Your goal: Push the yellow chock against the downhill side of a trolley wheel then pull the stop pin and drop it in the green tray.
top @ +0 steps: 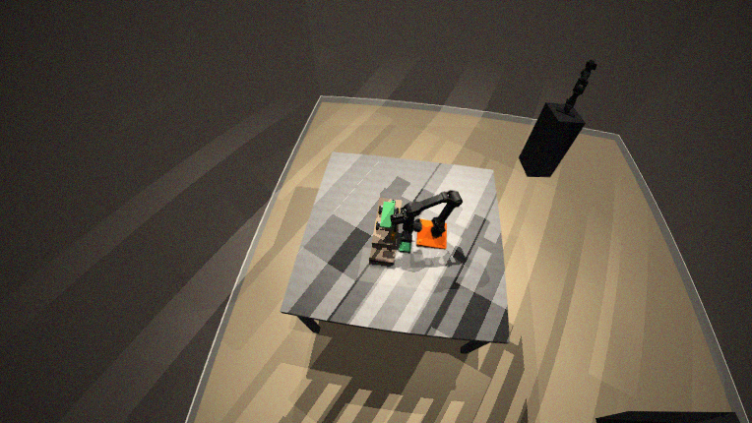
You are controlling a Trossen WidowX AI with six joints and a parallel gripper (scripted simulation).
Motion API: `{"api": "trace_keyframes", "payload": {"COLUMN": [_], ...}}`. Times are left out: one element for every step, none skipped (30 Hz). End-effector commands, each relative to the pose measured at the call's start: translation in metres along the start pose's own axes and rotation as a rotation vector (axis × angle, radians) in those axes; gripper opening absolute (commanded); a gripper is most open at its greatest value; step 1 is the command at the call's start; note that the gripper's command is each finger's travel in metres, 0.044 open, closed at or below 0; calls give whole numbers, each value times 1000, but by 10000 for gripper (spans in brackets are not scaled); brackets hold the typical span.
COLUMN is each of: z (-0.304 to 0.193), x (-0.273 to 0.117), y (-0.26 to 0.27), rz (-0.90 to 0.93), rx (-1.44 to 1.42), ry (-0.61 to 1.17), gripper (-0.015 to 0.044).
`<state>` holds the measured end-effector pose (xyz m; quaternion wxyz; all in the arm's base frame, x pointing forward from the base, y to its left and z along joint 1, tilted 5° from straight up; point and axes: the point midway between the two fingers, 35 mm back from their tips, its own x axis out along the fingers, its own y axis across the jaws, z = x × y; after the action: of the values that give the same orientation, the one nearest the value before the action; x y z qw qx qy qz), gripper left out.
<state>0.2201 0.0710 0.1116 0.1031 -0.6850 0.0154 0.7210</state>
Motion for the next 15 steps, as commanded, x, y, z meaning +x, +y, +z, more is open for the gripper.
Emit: {"api": "trace_keyframes", "payload": {"z": [2, 2, 1, 1, 1, 1, 1, 1, 2, 2, 2, 2, 3, 3, 4], "x": [12, 16, 19, 22, 25, 28, 30, 33, 36, 39, 41, 44, 47, 49, 52], "y": [-2, -4, -5, -6, -7, -8, -10, -11, -12, -13, -14, -15, -16, -17, -18], "rz": [-58, -65, -70, -72, -74, -74, -75, -75, -75, -76, -76, -76, -76, -76, -76], "rx": [-5, -5, -5, -5, -5, -5, -6, -6, -6, -6, -6, -6, -6, -6, -6], "ry": [-6, -5, -5, -5, -5, -5, -5, -5, -5, -5, -5, -5, -5, -5, -5], "gripper": [0, 0, 0, 0, 0, 0, 0, 0, 0, 0, 0, 0, 0, 0, 0]}}
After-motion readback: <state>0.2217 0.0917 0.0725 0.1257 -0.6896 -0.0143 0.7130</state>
